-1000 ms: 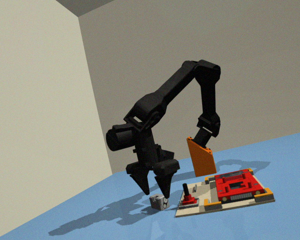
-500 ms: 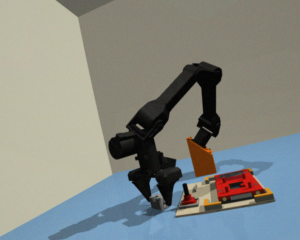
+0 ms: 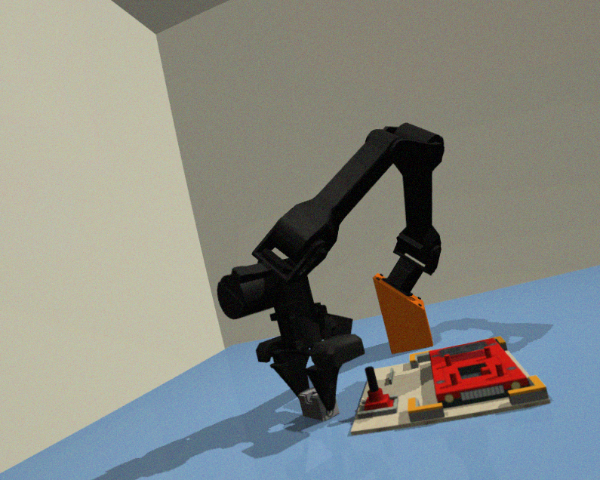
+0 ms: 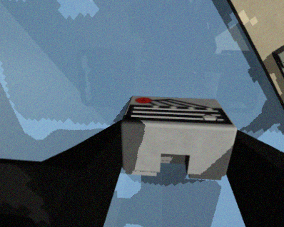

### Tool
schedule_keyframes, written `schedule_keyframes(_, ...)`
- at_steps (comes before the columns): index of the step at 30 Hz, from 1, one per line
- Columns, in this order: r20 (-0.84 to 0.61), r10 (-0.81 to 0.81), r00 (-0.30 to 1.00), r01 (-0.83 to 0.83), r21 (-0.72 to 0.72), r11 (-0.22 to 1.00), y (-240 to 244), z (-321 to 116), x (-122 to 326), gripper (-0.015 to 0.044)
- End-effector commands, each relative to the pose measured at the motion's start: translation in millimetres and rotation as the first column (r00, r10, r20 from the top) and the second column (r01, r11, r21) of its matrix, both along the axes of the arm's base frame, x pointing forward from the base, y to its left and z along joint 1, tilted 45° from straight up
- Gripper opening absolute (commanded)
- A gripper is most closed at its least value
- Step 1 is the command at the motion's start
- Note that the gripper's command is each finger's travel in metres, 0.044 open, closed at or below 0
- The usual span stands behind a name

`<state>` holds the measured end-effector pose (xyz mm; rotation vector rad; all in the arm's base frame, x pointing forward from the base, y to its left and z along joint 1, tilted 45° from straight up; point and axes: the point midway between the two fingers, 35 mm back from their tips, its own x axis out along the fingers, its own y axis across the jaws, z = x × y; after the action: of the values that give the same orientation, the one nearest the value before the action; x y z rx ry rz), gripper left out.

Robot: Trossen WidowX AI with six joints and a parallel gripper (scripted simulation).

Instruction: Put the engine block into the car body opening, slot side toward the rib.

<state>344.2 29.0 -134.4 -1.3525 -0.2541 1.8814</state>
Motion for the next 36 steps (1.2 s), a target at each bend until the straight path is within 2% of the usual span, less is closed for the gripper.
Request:
schedule_keyframes(1, -0.002, -0.011, 1.0, 0.011, 0.002, 1.0, -0.6, 0.3, 0.6, 0.0105)
schedule_keyframes(5, -0.001, -0.048, 0.999, 0.048, -0.002, 0.999, -6.4, 3.4, 3.9, 0.0)
schedule_keyframes(36, -0.018, -0.077, 0.997, 0.076, -0.058, 0.995, -73.7, 68.7, 7.6, 0.0)
